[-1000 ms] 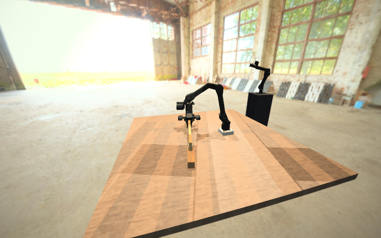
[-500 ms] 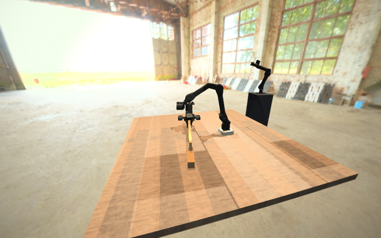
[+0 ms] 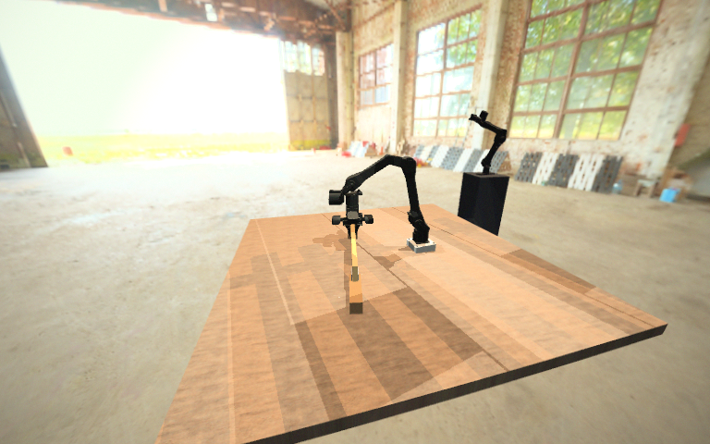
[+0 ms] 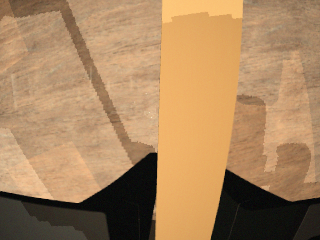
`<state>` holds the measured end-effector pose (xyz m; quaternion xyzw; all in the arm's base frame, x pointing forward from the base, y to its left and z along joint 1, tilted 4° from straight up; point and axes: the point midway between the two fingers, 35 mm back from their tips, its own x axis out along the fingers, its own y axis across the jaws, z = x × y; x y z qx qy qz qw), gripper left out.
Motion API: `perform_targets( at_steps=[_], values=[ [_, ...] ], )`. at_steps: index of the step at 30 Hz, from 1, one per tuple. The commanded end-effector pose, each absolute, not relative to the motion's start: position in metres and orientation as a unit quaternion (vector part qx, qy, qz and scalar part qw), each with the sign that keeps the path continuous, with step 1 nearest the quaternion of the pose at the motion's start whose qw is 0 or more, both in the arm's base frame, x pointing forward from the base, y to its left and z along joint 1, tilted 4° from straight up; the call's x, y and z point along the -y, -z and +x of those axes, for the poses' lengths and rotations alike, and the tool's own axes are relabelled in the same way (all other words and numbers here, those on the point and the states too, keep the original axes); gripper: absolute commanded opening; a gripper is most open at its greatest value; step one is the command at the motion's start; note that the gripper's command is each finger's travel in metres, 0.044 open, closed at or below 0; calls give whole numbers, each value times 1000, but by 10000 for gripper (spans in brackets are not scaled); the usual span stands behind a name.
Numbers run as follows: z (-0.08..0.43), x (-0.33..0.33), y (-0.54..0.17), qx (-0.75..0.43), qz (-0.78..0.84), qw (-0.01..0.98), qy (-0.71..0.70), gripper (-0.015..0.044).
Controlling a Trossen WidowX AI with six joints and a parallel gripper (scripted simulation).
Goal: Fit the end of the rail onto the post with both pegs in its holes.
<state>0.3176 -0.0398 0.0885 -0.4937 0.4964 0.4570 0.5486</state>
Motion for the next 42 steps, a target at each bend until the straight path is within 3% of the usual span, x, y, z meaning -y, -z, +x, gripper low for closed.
perform_targets(
  at_steps=[1,42],
  values=[
    [317,43,-92,-499,-496,548,-453,0],
    [317,51,-90,-499,-496,548,-452,0]
  ],
)
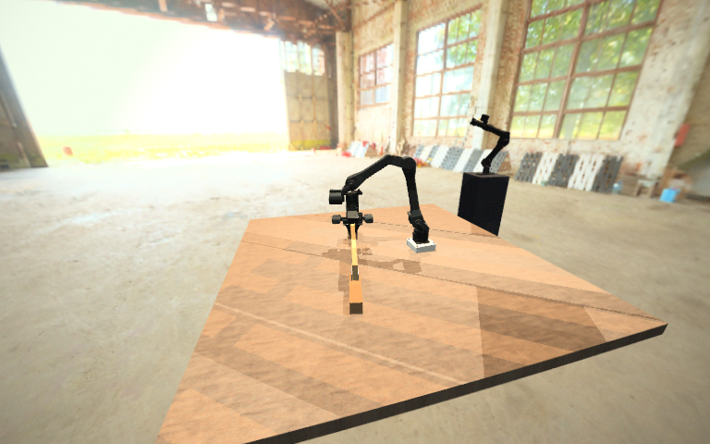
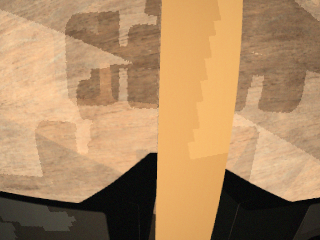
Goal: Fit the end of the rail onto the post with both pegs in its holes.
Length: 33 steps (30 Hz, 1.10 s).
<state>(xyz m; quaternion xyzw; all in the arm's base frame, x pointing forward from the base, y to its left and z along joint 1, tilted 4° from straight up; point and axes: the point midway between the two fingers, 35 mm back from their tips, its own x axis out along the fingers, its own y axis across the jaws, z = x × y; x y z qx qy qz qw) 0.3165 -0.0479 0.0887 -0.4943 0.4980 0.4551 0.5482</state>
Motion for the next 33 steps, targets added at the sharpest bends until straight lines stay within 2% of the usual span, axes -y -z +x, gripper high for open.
perform_targets(
  at_steps=[1,17,33],
  values=[
    [316,51,-90,-499,-496,548,-452,0],
    [316,54,-90,-499,-496,548,-452,0],
    [316,50,-89,-497,-495,548,-456,420]
  ],
)
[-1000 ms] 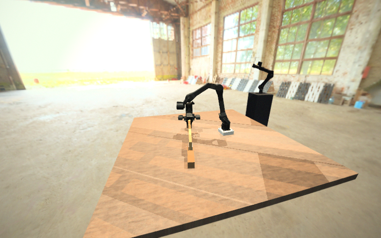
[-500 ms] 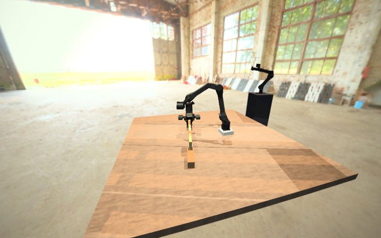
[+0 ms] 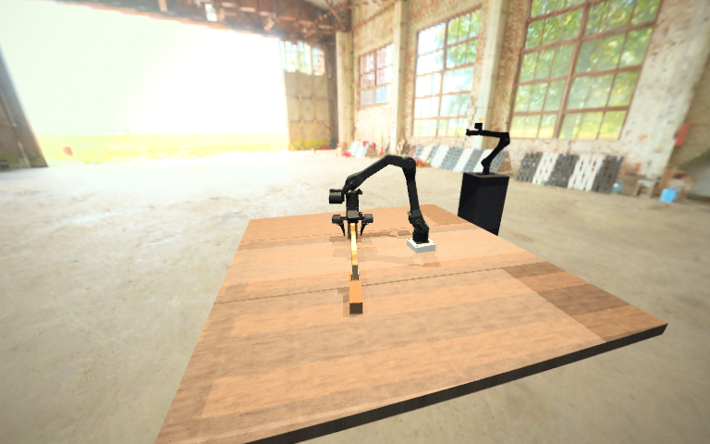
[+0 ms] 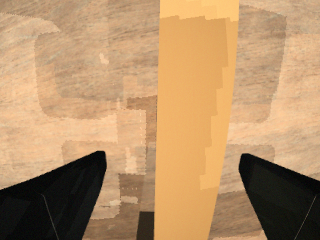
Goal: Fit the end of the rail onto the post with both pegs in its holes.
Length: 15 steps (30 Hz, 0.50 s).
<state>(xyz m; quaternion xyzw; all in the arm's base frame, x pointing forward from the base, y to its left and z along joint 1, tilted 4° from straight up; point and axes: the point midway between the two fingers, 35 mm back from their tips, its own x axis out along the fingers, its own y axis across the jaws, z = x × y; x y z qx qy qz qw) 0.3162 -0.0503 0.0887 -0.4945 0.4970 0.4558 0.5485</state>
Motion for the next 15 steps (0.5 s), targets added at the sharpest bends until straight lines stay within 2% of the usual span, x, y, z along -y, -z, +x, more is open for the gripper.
perform_targets(
  at_steps=[1,15],
  values=[
    [316,50,-89,-497,-495,548,-456,440],
    [316,20,-119,-498,-496,549,-453,440]
  ],
)
